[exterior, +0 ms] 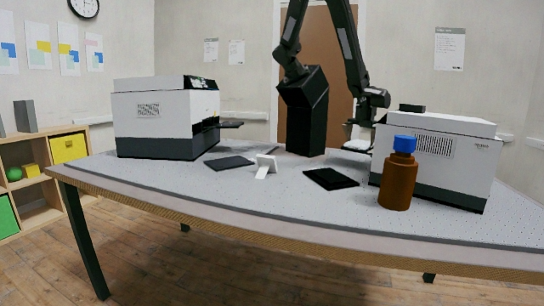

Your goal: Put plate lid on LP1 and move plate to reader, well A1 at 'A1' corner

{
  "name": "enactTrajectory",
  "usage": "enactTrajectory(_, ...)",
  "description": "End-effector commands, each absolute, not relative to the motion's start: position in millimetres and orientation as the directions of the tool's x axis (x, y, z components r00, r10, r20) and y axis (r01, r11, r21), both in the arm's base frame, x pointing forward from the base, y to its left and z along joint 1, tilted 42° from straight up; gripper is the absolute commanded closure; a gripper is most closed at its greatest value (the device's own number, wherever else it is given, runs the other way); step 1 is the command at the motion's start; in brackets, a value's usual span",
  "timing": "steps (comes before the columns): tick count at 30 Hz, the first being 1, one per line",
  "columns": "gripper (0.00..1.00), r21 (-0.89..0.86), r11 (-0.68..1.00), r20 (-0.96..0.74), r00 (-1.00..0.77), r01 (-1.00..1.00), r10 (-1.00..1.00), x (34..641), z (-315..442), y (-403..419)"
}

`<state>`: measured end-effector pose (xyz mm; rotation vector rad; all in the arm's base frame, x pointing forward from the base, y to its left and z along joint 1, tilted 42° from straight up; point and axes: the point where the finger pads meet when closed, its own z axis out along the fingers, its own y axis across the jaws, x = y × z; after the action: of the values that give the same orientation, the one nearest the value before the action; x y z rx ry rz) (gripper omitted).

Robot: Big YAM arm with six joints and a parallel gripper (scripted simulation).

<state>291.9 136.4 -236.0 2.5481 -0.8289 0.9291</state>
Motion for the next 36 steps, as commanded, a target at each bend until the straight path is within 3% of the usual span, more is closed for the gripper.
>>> enactTrajectory(1,0.0,0.078,-0.786,0.666,0.619,-0.614,-0.417,295.7,-233.4,133.9)
enactTrajectory(26,0.0,0.076,-0.792,0.665,0.623,-0.605,-0.412,295.2,-237.7,141.0)
enactTrajectory(27,0.14,0.076,-0.792,0.665,0.623,-0.605,-0.412,295.2,-237.7,141.0)
enactTrajectory(36,0.14,0.076,-0.792,0.665,0.623,-0.605,-0.412,295.2,-237.7,141.0)
